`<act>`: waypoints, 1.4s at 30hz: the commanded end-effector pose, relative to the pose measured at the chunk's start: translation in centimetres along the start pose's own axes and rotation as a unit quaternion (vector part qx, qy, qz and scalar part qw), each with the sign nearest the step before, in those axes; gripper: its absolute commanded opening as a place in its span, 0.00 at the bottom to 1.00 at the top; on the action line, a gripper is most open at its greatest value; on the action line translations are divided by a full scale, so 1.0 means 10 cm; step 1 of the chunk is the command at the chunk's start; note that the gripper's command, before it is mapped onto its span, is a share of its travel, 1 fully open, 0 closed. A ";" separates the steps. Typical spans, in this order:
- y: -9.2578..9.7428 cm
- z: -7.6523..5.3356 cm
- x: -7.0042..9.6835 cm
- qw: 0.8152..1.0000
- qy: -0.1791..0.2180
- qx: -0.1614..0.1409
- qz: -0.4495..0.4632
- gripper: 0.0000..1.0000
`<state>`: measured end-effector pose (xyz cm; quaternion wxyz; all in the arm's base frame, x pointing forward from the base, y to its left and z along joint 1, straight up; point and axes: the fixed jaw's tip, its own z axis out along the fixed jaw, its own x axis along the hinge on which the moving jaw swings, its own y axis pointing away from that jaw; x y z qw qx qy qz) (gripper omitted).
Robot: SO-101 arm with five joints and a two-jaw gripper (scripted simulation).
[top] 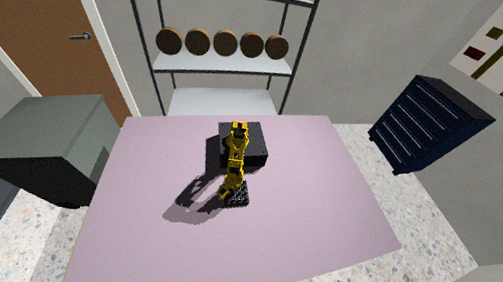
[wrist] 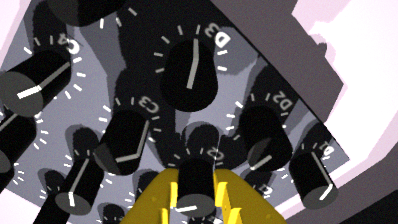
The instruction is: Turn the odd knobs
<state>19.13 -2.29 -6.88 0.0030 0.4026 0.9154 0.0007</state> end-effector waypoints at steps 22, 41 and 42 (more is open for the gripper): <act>-0.03 0.01 0.02 0.999 0.004 0.002 -0.035 0.01; -0.04 0.01 0.04 0.983 0.004 0.002 -0.182 0.01; -0.04 0.01 0.04 0.982 0.004 0.002 -0.191 0.01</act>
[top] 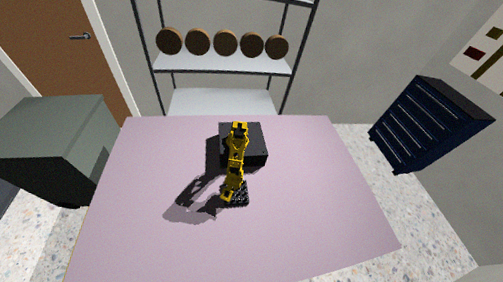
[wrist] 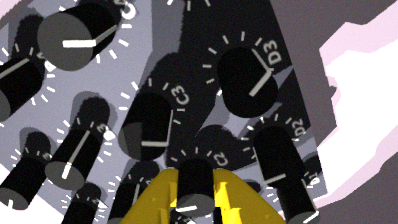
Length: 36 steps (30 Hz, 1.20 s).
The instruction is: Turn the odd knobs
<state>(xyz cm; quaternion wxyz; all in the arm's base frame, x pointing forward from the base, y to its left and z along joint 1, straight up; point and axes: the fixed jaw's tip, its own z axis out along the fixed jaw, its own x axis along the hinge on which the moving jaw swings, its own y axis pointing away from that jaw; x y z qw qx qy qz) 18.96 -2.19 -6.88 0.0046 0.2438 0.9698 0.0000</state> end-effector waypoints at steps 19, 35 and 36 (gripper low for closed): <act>-0.03 0.01 0.05 0.985 0.006 0.001 -0.171 0.01; -0.03 0.01 0.06 0.957 0.006 0.000 -0.290 0.01; -0.03 0.01 0.06 0.954 0.006 0.000 -0.298 0.01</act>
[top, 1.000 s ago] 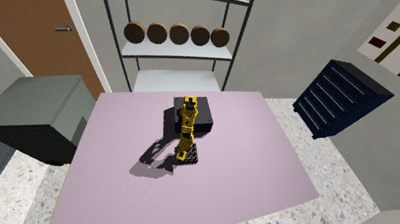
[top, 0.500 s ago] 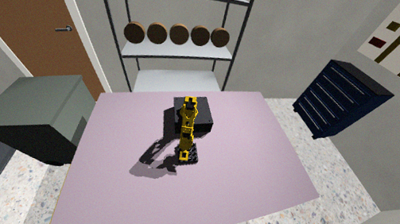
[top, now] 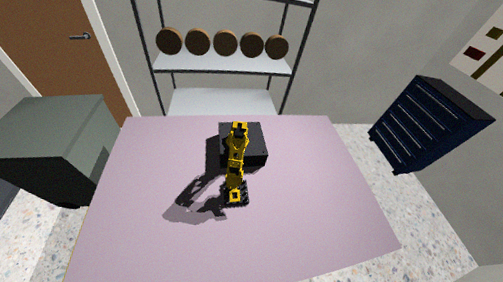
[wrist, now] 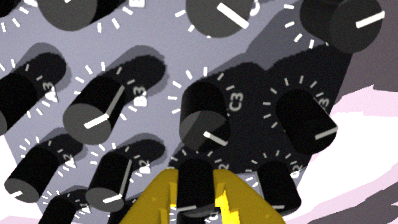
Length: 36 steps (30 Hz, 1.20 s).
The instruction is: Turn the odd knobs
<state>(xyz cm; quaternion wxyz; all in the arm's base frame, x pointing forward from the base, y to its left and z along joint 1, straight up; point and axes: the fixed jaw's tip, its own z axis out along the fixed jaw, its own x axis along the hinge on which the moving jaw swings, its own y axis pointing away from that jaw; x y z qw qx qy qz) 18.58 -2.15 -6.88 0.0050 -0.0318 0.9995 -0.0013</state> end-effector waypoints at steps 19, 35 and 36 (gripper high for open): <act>-0.01 0.01 0.05 0.985 0.006 -0.003 -0.172 0.01; -0.01 0.01 0.06 0.957 0.005 -0.004 -0.291 0.01; -0.01 0.01 0.06 0.954 0.005 -0.004 -0.300 0.01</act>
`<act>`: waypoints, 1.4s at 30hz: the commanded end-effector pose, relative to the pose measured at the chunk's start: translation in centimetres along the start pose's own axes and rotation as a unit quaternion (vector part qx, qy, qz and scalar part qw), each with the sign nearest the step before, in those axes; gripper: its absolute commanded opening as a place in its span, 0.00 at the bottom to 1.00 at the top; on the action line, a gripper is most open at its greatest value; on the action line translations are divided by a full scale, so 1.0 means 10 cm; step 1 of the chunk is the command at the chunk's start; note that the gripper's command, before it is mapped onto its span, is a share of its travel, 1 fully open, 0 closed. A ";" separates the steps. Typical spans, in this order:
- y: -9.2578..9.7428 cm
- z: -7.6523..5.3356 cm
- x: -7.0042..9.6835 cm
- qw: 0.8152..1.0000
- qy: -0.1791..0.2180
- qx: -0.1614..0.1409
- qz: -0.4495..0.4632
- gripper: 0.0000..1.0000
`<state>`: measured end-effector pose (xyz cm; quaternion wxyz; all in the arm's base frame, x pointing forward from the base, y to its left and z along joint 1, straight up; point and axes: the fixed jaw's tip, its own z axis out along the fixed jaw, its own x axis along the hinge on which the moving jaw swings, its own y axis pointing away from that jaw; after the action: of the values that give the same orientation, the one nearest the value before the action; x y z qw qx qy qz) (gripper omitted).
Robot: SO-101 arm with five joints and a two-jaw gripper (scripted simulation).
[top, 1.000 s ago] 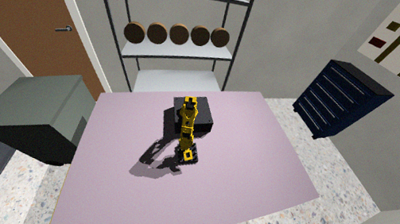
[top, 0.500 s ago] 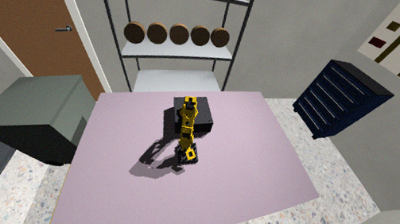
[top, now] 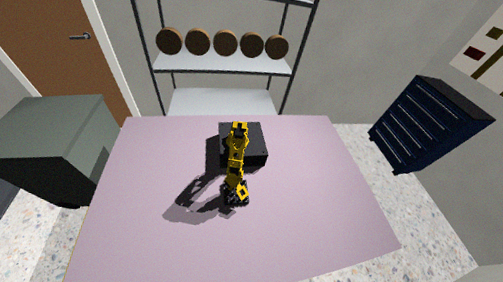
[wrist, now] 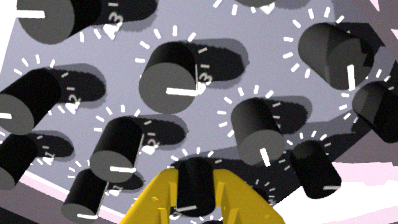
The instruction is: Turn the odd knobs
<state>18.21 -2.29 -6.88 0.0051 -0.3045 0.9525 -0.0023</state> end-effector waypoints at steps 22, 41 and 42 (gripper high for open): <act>0.00 0.01 0.04 0.982 0.004 -0.006 -0.191 0.01; 0.00 0.01 0.05 0.945 0.003 -0.006 -0.326 0.01; 0.00 0.01 0.05 0.942 0.003 -0.006 -0.334 0.01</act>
<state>17.96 -2.64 -6.88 0.0046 -0.5866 0.8098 -0.0037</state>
